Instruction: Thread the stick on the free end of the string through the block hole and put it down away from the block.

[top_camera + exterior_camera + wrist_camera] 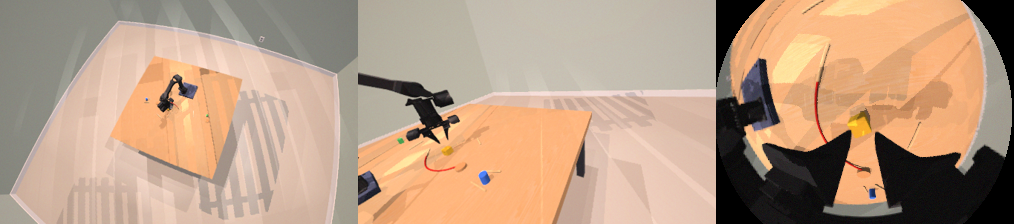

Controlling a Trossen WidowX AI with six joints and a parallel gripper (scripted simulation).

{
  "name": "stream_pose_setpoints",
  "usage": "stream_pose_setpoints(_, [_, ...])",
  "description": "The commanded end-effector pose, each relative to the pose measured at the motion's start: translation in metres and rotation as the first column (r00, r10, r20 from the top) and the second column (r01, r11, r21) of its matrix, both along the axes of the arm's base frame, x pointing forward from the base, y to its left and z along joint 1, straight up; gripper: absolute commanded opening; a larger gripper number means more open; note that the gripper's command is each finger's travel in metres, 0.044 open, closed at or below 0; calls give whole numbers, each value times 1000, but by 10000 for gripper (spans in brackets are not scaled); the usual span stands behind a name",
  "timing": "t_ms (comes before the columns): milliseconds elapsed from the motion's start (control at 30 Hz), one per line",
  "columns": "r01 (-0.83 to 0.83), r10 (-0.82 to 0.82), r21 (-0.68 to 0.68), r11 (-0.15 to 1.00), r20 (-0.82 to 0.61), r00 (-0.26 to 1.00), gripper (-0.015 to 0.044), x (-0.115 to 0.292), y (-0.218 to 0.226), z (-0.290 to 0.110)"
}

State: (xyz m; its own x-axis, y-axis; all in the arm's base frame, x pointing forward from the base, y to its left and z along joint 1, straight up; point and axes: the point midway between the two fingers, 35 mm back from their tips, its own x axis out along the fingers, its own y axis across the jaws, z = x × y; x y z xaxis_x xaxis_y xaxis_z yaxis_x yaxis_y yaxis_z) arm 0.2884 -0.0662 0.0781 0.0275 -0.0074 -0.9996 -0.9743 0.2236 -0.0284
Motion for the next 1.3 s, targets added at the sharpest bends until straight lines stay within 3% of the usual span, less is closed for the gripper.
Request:
stream_pose_setpoints(0, [0, 0, 0, 1000, 0, 1000, 60, 0, 0, 0])
stream_pose_setpoints(100, [0, 0, 0, 1000, 0, 1000, 0, 0, 0, 0])
stream_pose_setpoints(500, [0, 0, 0, 1000, 0, 1000, 0, 0, 0, 0])
stream_pose_setpoints(767, [177, -177, 17, 984, -6, 984, 210, -63, 85, -2])
stream_pose_setpoints(967, [195, -195, 18, 981, -7, 981, 368, -71, 91, -3])
stream_pose_setpoints(1267, [195, -195, 18, 981, -7, 981, 131, -71, 91, -3])
